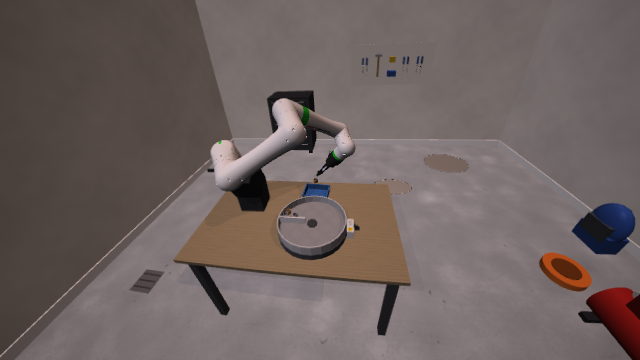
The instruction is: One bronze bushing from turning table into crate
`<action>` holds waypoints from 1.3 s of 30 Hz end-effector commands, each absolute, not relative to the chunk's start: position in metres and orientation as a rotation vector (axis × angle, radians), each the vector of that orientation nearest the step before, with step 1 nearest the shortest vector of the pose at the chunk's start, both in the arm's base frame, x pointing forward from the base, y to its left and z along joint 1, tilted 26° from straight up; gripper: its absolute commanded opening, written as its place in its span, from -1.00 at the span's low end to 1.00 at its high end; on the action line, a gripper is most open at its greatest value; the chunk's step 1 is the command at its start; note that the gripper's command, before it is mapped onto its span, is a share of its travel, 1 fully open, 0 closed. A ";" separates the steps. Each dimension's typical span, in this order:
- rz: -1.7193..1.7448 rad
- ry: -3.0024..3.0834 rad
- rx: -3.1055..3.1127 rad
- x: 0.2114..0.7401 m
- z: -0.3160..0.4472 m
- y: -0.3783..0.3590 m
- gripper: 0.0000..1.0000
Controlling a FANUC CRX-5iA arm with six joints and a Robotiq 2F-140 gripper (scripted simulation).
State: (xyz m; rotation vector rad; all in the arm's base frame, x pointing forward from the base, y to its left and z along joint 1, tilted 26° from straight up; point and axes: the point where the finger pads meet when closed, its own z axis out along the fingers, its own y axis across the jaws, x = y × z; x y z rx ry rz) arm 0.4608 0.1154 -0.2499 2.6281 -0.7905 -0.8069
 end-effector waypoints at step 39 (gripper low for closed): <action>-0.807 -0.790 2.628 0.461 -0.312 0.085 -1.00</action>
